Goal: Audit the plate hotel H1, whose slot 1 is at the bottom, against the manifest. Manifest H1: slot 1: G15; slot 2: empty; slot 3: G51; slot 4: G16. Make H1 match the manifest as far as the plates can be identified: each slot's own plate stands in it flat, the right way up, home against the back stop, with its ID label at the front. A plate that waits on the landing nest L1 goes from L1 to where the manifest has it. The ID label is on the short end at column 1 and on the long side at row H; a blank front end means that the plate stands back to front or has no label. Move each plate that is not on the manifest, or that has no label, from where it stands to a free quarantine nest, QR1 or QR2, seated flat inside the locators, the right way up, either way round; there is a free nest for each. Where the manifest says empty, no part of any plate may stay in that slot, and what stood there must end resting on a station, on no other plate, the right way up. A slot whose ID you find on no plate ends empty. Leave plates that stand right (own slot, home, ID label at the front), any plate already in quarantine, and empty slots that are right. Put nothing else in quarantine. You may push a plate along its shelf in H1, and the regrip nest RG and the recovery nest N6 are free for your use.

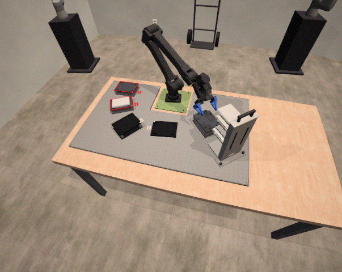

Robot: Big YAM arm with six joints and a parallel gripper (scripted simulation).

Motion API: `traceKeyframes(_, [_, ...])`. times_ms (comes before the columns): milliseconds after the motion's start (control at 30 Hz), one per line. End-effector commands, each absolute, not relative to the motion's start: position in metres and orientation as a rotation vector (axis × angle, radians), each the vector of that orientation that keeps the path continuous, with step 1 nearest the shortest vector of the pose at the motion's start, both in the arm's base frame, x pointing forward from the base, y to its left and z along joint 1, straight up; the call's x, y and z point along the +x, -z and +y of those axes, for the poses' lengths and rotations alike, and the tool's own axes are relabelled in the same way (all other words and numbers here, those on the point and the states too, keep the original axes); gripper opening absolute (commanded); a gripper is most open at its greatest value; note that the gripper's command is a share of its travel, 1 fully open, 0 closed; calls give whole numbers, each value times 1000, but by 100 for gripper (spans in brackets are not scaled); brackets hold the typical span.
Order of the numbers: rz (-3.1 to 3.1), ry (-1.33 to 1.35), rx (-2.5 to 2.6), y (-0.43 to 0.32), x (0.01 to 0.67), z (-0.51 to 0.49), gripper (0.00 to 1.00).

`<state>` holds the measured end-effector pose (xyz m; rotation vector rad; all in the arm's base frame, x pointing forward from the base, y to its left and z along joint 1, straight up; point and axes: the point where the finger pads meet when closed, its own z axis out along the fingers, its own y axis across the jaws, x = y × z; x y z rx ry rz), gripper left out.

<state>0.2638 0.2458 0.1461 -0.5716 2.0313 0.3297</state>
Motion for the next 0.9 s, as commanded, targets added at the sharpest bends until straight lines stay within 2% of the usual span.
traceKeyframes(0, [2012,-358,-561,-161,259,250,100])
traceKeyframes(867, [1968,-393,-534,-224,244,245,100])
